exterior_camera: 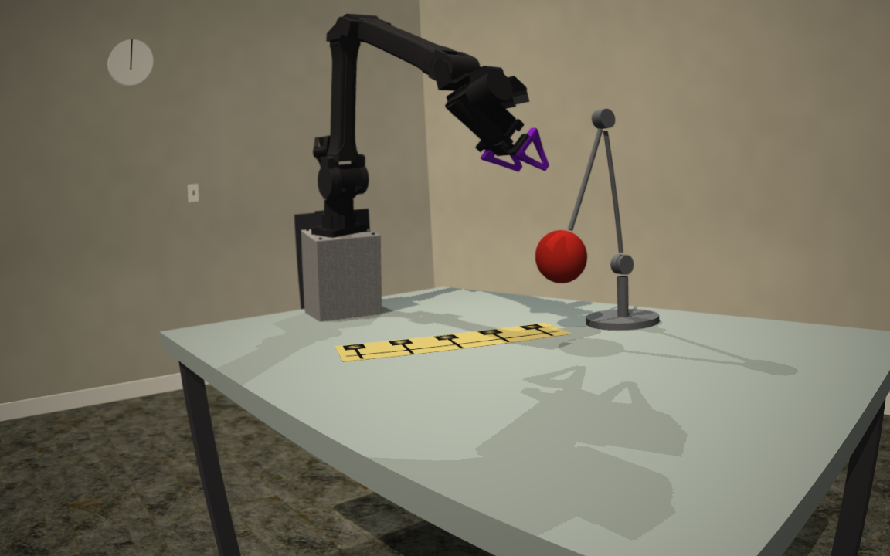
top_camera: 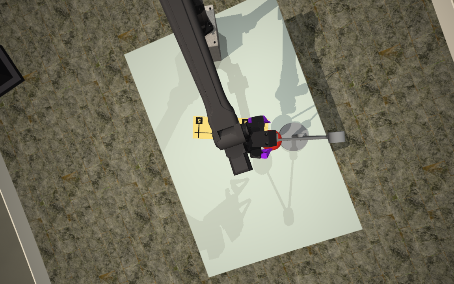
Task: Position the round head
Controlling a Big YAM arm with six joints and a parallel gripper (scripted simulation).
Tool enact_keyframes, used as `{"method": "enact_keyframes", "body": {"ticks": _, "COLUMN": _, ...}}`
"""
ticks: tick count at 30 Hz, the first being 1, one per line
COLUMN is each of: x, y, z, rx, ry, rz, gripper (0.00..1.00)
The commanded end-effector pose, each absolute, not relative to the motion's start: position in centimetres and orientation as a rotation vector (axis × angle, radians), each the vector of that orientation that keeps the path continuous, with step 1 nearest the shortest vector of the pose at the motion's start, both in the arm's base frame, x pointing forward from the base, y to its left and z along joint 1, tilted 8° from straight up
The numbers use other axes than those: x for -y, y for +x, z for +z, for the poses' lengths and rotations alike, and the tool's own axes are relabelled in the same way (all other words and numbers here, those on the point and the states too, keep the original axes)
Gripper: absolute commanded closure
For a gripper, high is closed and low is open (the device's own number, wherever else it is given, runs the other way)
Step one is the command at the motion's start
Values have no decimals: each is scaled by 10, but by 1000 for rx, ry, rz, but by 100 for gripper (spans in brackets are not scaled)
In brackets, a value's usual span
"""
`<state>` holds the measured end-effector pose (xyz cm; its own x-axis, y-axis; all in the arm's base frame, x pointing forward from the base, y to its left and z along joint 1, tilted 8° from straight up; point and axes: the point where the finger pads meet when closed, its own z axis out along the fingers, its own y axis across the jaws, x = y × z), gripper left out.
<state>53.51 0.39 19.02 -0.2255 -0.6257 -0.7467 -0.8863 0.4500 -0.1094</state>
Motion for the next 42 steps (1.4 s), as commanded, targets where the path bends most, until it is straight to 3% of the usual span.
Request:
{"method": "enact_keyframes", "body": {"ticks": 1, "x": 5, "y": 555, "z": 199, "rx": -1917, "ry": -1295, "rz": 414, "gripper": 0}}
{"method": "enact_keyframes", "body": {"ticks": 42, "x": 18, "y": 547, "z": 212, "rx": -1937, "ry": -1291, "rz": 438, "gripper": 0}}
